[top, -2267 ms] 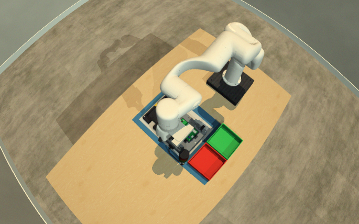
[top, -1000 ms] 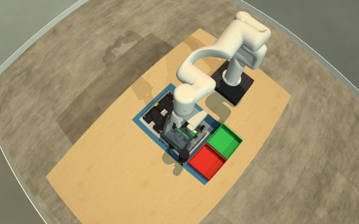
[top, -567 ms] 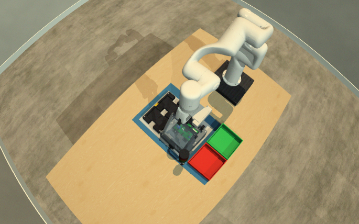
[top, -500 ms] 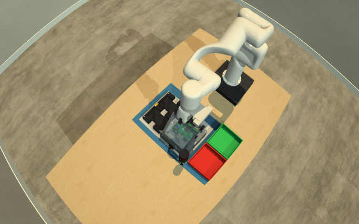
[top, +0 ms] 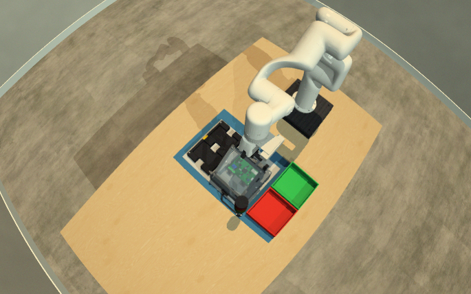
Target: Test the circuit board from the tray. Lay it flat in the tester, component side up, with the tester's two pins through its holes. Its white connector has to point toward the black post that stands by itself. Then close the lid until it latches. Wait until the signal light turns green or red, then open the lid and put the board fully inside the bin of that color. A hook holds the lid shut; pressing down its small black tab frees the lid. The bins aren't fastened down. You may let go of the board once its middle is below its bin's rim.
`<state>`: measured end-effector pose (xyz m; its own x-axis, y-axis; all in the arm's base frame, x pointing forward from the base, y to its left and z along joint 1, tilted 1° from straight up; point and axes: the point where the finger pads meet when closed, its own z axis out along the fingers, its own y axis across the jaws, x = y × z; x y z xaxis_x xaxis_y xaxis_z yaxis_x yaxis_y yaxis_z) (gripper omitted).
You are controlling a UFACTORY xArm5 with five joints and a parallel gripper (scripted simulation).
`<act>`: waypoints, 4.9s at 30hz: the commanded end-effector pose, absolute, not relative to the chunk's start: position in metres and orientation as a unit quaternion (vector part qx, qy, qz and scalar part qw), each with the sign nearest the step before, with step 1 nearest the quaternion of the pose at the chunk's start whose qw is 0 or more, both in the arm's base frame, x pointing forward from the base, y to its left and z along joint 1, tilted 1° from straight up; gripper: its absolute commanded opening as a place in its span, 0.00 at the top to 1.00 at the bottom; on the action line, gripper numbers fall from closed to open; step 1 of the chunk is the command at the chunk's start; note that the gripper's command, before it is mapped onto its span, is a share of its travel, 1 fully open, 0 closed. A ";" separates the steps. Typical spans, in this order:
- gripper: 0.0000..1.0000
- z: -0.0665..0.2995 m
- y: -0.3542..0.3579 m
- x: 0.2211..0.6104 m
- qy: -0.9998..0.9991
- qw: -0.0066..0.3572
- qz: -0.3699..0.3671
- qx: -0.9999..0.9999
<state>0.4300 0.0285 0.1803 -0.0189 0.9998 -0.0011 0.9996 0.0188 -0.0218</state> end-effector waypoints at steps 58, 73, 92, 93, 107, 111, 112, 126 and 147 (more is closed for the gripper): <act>1.00 0.071 0.028 0.379 -0.714 0.005 0.006 -0.700; 1.00 0.069 0.027 0.379 -0.714 0.005 0.006 -0.700; 1.00 0.068 0.027 0.379 -0.714 0.005 0.006 -0.700; 1.00 0.068 0.027 0.379 -0.714 0.005 0.006 -0.700; 1.00 0.067 0.027 0.379 -0.714 0.005 0.006 -0.700; 1.00 0.067 0.027 0.379 -0.714 0.005 0.006 -0.700; 1.00 0.067 0.027 0.379 -0.714 0.005 0.006 -0.700; 1.00 0.066 0.027 0.379 -0.714 0.005 0.006 -0.700; 1.00 0.065 0.027 0.379 -0.714 0.005 0.006 -0.700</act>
